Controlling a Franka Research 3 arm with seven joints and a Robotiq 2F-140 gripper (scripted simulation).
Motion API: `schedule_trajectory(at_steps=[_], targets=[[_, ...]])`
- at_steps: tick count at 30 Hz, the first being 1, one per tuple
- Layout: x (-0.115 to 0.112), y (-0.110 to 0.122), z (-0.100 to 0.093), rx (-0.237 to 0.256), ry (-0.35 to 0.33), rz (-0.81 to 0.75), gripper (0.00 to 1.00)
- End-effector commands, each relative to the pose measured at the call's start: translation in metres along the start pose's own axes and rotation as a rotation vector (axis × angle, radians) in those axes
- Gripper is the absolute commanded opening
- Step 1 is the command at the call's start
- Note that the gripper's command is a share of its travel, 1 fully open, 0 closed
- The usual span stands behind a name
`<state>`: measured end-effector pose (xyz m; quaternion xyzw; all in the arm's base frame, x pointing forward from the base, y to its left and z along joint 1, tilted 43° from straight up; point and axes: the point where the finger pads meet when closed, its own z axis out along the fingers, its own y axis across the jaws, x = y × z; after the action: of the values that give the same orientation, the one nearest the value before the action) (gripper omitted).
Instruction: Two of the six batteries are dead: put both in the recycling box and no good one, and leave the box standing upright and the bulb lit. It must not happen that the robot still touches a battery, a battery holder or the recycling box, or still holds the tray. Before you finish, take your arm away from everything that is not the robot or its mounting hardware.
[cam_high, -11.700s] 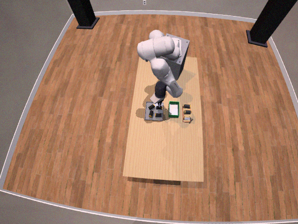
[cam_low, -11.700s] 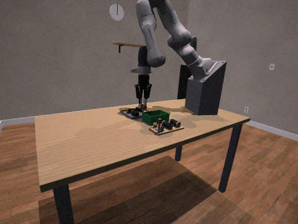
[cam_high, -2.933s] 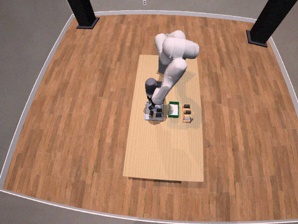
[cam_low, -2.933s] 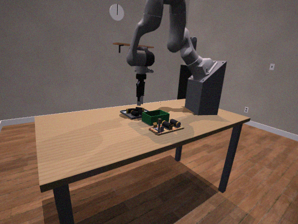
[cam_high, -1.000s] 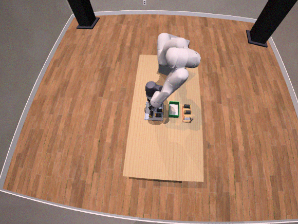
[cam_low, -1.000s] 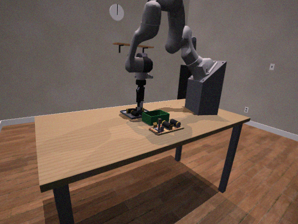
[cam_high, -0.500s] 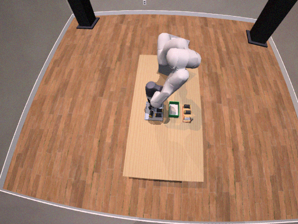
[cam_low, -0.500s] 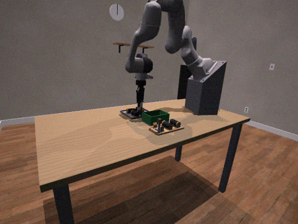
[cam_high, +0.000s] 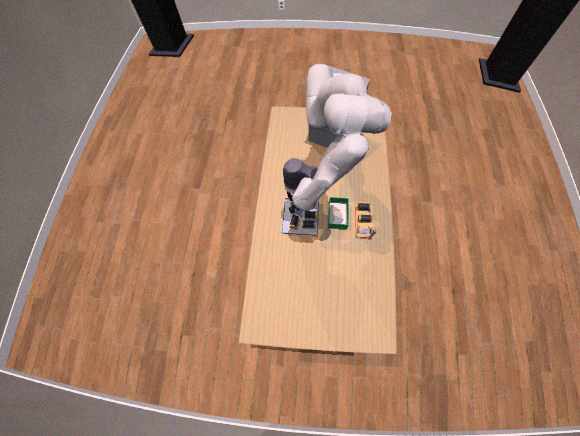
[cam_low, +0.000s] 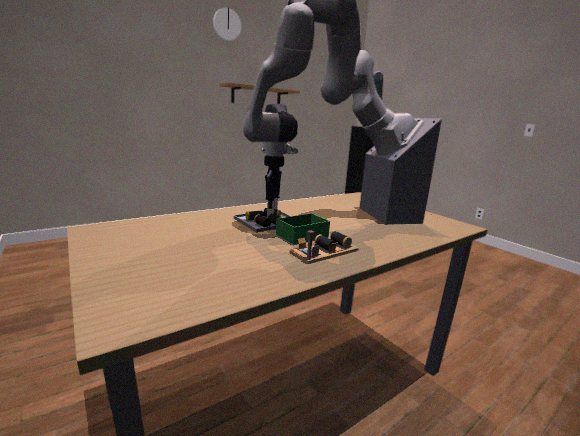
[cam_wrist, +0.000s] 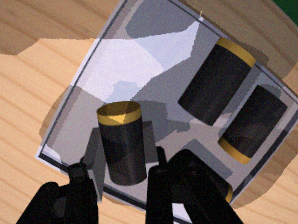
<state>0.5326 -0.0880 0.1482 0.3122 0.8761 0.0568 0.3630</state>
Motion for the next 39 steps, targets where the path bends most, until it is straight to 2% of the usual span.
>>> schedule_trajectory(at_steps=[1,17,29,39], targets=[[0.0,0.002,0.001,-0.005,0.0,-0.006,0.16],[0.0,0.002,-0.002,-0.005,0.0,-0.006,0.16],[0.0,0.001,-0.032,-0.005,0.0,-0.006,0.16],[0.0,0.001,-0.044,-0.005,0.0,-0.006,0.16]])
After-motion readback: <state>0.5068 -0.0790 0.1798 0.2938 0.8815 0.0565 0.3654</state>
